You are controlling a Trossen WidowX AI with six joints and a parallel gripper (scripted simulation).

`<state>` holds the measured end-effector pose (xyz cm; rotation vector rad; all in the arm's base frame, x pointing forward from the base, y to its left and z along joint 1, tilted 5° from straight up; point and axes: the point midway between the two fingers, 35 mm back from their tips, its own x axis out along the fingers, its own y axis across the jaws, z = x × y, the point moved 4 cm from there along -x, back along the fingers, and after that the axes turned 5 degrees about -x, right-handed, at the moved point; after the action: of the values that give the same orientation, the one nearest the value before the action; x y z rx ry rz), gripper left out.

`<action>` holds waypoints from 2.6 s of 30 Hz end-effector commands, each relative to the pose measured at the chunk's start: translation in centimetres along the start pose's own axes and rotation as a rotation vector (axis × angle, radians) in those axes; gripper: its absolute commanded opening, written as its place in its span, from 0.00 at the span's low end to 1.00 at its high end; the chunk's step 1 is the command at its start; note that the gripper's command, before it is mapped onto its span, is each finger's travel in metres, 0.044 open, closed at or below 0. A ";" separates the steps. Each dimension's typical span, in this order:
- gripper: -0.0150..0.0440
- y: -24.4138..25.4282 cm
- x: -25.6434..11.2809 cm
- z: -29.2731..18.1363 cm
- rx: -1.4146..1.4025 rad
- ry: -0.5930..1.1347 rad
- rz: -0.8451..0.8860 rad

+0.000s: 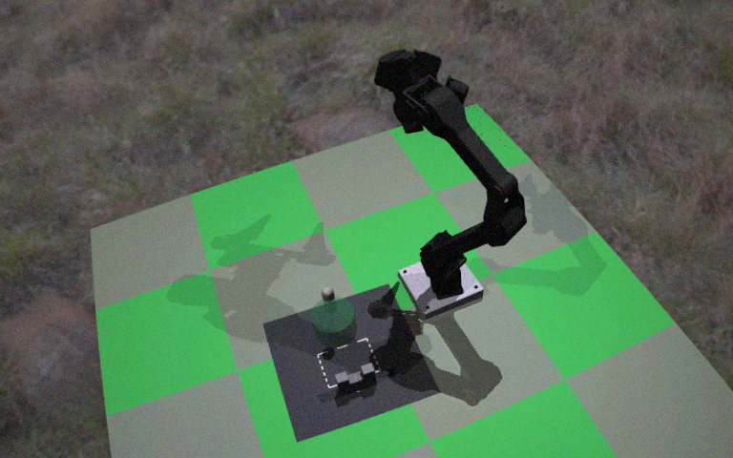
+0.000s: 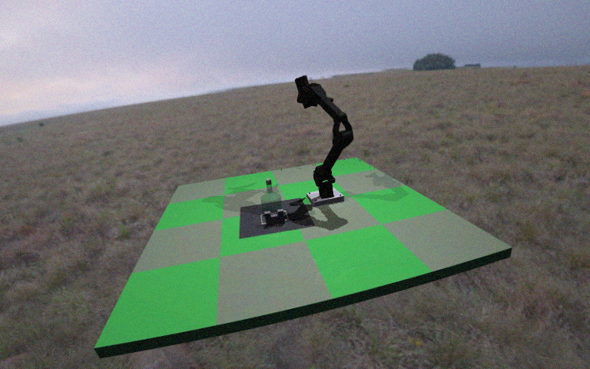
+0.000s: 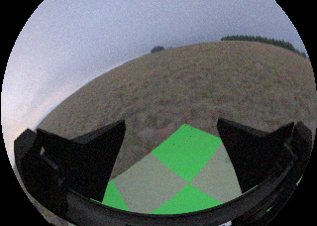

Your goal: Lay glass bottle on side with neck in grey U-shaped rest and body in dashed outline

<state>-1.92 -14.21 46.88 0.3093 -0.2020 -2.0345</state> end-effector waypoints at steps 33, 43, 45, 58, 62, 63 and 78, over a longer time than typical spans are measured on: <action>1.00 9.6 -21.6 -29.3 -0.440 1.510 0.675; 1.00 11.0 -22.7 -32.7 -0.718 1.404 0.370; 1.00 10.9 -22.7 -32.7 -0.718 1.404 0.370; 1.00 10.0 -24.1 -32.8 -0.718 1.406 0.370; 1.00 9.7 -24.6 -32.8 -0.718 1.407 0.370; 1.00 9.6 -24.8 -32.8 -0.718 1.407 0.369; 0.96 8.3 -26.4 -32.8 -0.719 1.409 0.369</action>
<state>26.77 4.83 21.37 1.0328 1.2032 -1.0288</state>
